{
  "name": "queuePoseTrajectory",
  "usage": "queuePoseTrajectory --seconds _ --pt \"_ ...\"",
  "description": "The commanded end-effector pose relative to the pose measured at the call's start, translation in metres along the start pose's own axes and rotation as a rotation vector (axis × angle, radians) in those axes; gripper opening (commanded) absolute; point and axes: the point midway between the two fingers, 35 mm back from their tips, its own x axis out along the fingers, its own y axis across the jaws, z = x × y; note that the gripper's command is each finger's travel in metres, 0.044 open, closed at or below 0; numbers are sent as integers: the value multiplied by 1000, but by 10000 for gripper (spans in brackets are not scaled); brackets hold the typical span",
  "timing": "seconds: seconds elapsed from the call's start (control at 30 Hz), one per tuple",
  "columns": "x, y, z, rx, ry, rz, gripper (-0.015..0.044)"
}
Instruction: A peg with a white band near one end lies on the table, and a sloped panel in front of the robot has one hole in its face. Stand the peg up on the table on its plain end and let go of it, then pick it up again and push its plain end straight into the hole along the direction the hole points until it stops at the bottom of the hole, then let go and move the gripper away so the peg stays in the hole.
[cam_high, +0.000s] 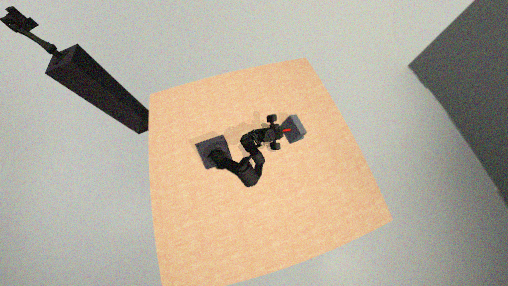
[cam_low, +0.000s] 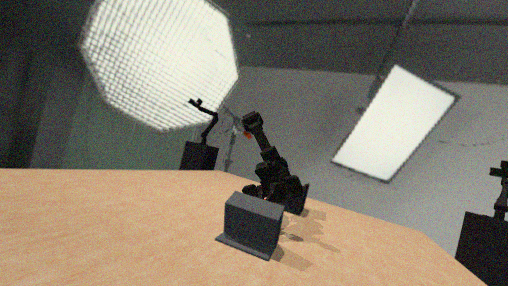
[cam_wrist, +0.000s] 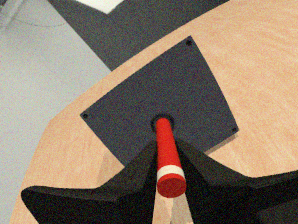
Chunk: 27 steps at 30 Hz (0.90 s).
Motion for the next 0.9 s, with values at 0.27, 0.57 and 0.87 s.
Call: queuePoseTrajectory --seconds 0.27,0.57,0.87 --pt "4 1 2 0 -8 6 0" --pt "6 1 1 0 -8 6 0" --pt "9 1 1 0 -8 6 0"
